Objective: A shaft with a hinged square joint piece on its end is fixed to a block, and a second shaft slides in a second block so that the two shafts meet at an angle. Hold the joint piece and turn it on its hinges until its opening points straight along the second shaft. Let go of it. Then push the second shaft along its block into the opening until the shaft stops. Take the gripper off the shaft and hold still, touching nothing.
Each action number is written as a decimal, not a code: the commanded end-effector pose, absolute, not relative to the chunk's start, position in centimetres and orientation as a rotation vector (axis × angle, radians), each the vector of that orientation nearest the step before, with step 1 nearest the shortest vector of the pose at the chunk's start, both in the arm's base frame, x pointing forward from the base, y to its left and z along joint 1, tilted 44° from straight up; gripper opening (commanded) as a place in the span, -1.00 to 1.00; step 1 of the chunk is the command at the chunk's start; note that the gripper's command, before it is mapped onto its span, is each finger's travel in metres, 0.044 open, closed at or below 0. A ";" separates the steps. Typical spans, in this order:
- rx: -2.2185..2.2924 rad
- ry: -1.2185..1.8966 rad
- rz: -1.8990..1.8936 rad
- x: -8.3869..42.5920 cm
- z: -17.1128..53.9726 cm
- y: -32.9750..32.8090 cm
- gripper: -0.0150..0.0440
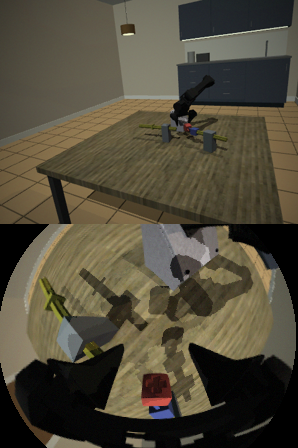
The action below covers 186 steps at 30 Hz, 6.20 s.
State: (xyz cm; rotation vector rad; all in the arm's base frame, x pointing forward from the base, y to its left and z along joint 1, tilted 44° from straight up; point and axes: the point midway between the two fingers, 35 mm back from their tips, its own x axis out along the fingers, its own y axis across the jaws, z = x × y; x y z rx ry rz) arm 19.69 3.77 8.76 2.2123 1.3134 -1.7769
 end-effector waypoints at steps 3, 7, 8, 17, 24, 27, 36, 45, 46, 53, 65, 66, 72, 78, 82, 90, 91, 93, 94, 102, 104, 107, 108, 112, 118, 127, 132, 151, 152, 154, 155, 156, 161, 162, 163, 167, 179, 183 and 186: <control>2.221 1.313 -1.764 21.9 10.0 4.5 1.00; 2.225 1.313 -1.768 23.0 10.8 5.2 1.00; 2.226 1.313 -1.769 23.3 11.1 5.3 1.00; 2.229 1.314 -1.772 24.3 11.5 6.1 1.00; 2.229 1.315 -1.772 24.3 10.6 6.8 1.00; 2.229 1.315 -1.772 24.3 10.2 7.0 1.00; 2.229 1.316 -1.772 24.3 9.4 7.7 0.91; 2.229 1.316 -1.772 24.3 9.4 7.7 0.12; 2.229 1.316 -1.772 24.3 9.4 7.7 0.12; 2.229 1.316 -1.772 24.3 9.4 7.7 0.12; 2.229 1.316 -1.772 24.3 9.4 7.7 0.12; 2.229 1.316 -1.772 24.3 9.4 7.7 0.12; 2.229 1.316 -1.772 24.3 9.4 7.7 0.12; 2.229 1.316 -1.772 24.3 9.4 7.7 0.12; 2.229 1.316 -1.772 24.3 9.4 7.7 0.12; 2.229 1.316 -1.772 24.3 9.4 7.7 0.12; 2.229 1.316 -1.772 24.3 9.4 7.7 0.12; 2.229 1.316 -1.772 24.3 9.4 7.7 0.12; 2.229 1.316 -1.772 24.3 9.4 7.7 0.12; 2.229 1.316 -1.772 24.3 9.4 7.7 0.12; 2.229 1.316 -1.772 24.3 9.4 7.7 0.12; 2.229 1.316 -1.772 24.3 9.4 7.7 0.12; 2.229 1.316 -1.772 24.3 9.4 7.7 0.12; 2.229 1.316 -1.772 24.3 9.4 7.7 0.12; 2.229 1.316 -1.772 24.3 9.4 7.7 0.12; 2.229 1.316 -1.772 24.3 9.4 7.7 0.12; 2.229 1.316 -1.772 24.3 9.4 7.7 0.12; 2.226 1.315 -1.771 24.3 9.4 7.7 -0.08; 2.226 1.315 -1.771 24.3 9.4 7.7 -0.17; 2.226 1.315 -1.771 24.3 9.4 7.7 -0.35; 2.226 1.315 -1.771 24.3 9.4 7.7 -0.44; 2.226 1.315 -1.771 24.3 9.4 7.7 -0.49; 2.226 1.316 -1.765 24.3 9.4 7.6 -0.49; 2.226 1.320 -1.753 24.4 9.4 7.6 -0.49; 2.225 1.324 -1.738 24.4 9.4 7.6 -0.49; 2.217 1.349 -1.639 24.6 9.1 7.4 -0.49; 2.175 1.413 -1.391 25.4 8.5 7.1 -0.49; 2.157 1.434 -1.310 25.6 8.4 7.0 -0.49; 2.143 1.450 -1.249 25.8 8.3 6.9 -0.49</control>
